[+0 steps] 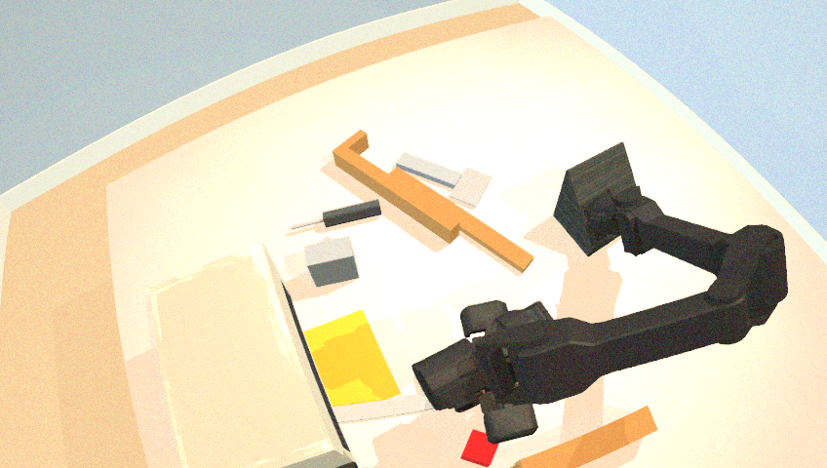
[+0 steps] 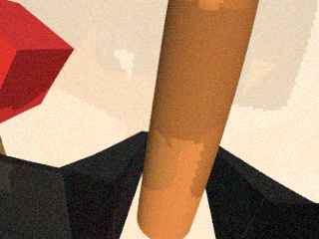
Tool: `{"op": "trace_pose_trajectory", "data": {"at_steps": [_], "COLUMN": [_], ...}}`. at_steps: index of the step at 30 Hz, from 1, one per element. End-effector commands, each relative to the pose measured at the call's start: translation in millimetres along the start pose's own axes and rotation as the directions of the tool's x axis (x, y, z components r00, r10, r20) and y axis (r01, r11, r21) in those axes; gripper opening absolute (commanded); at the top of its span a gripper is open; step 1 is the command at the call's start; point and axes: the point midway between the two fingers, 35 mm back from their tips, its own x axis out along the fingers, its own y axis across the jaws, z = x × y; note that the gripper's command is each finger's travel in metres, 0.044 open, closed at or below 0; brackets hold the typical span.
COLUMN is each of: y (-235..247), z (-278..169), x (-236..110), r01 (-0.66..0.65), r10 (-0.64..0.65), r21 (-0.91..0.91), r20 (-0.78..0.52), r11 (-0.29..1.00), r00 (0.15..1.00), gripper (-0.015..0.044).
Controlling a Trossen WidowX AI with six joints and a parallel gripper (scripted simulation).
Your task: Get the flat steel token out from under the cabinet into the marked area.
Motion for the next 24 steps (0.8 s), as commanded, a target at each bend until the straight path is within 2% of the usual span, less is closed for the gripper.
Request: {"op": "trace_pose_trajectory", "data": {"at_steps": [1,24], "y": [1,1], "z": [5,31], "x": [0,-1], "r01": [-0.001,-0.001], "r10": [0.001,0.001], "r21": [-0.003,-0.004], "r20": [0.001,0.002], "r11": [1.0,1.0], "r00": [1.0,1.0], "gripper": [0.0,0.0]}}
